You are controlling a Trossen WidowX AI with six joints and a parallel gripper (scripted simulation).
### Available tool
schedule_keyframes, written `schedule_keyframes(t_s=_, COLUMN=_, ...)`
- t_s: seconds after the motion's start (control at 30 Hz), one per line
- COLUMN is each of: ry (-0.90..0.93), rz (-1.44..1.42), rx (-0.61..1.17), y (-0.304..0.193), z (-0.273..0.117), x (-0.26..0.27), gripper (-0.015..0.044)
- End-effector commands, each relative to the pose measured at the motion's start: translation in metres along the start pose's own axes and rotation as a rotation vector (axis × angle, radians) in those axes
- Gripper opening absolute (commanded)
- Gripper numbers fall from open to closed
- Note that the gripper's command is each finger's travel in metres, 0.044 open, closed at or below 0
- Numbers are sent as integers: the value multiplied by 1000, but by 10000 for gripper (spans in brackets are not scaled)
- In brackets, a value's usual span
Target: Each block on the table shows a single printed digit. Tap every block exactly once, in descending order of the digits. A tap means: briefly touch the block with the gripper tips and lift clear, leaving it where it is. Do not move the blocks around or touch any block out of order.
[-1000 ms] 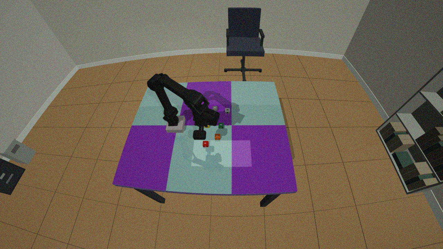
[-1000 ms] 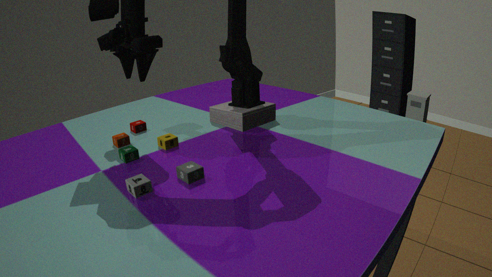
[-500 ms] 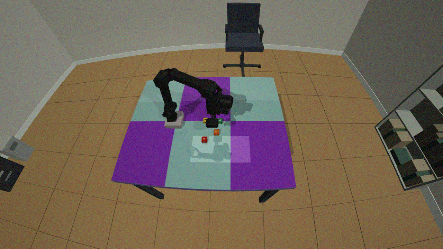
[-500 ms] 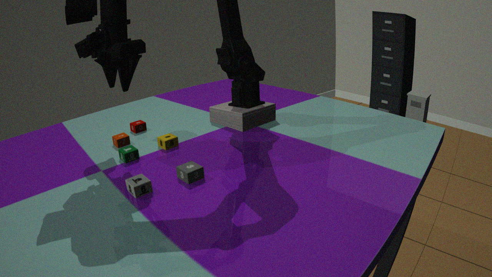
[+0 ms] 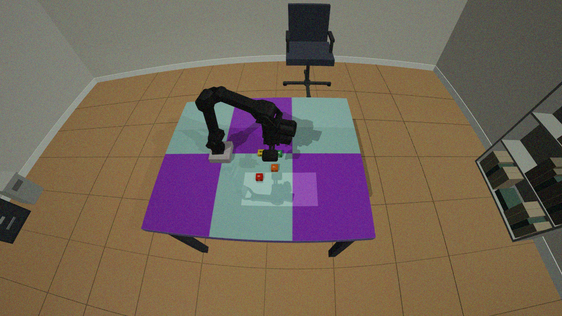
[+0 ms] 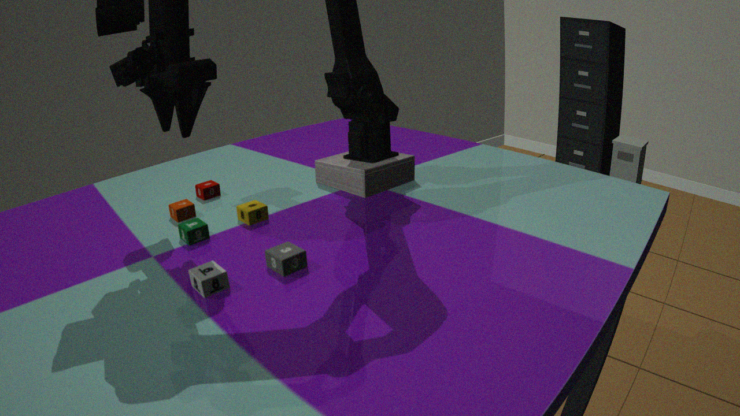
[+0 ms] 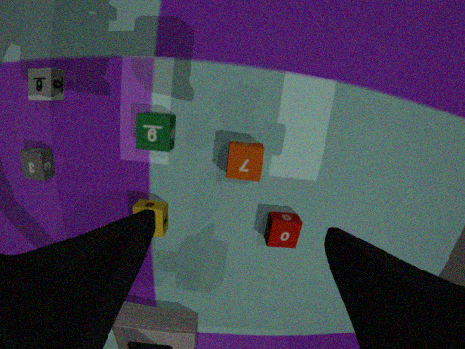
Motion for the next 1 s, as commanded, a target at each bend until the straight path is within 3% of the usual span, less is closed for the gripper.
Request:
schedule_keyframes(t_s=0.0, ry=-1, rz=3, rx=-1, y=-1, z=-1, x=3, gripper=400)
schedule_keyframes(t_s=0.27, ry=8, rz=3, rx=5, y=-73, z=-1, x=89, gripper=400)
schedule_keyframes(t_s=0.97, ry=8, rz=3, rx=5, y=-75, z=-1, x=90, gripper=400)
Point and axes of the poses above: the point midway between the two fingers, 35 mm back from their tips, its own z axis out along the fingers, its own x axis across the jaws, y = z × x, the point moved 4 cm from there along -z, back along the fingers, and after that the axes turned 4 degrees about z, right-handed, at the moved point
